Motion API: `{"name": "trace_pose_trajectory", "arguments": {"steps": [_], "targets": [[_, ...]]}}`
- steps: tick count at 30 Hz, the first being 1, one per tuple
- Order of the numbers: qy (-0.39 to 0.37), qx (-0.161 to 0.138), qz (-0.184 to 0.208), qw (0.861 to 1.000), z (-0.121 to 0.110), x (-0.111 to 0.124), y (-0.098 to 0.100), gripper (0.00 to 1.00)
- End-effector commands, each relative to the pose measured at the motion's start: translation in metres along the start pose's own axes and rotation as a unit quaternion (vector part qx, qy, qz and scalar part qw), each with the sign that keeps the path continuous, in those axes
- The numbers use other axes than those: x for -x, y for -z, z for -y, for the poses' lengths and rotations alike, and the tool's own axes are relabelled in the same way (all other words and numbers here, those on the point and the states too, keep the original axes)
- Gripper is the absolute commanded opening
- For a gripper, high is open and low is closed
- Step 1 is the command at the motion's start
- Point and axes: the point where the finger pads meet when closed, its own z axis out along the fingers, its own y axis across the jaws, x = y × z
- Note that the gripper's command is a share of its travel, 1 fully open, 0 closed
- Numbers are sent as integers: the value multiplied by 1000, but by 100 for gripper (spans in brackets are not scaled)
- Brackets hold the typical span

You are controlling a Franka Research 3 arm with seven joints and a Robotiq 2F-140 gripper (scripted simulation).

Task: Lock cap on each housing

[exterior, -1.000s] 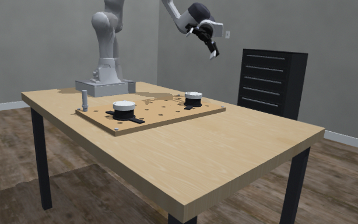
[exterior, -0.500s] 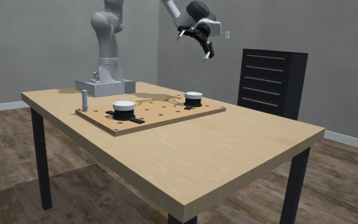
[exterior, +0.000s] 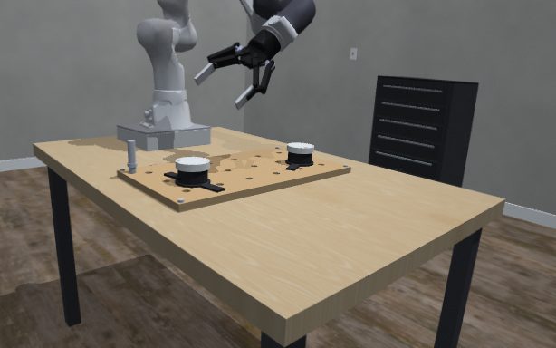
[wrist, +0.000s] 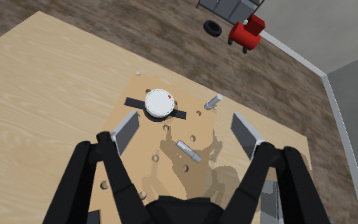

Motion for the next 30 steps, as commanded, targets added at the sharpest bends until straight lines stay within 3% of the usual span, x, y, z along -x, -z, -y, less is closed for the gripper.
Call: {"name": "trace_pose_trajectory", "arguments": {"steps": [1,4,6,7,12,13,17,18,19,21,23,24,25,26,28,30], "targets": [[-121,9,68,990,-20,6,-34,100],[-183,16,104,977,-20,6,-34,100],[-183,16,104,977,-20,6,-34,100],[-233,40,138,962,-42,4,-63,100],[-320,49,180,929,-42,4,-63,100],[-345,71,202,914,-63,0,-87,100],[-420,82,232,874,-63,0,-87,100],[-420,82,232,874,-63,0,-87,100],[-453,102,255,848,-81,-4,-108,100],[-488,108,268,824,-81,-4,-108,100],[-488,108,268,824,-81,-4,-108,100],[-509,112,274,808,-81,-4,-108,100],[-509,112,274,808,-81,-4,-108,100],[-554,132,298,766,-97,-10,-126,100],[-583,138,306,740,-97,-10,-126,100],[-585,138,306,738,-97,-10,-126,100]]}}
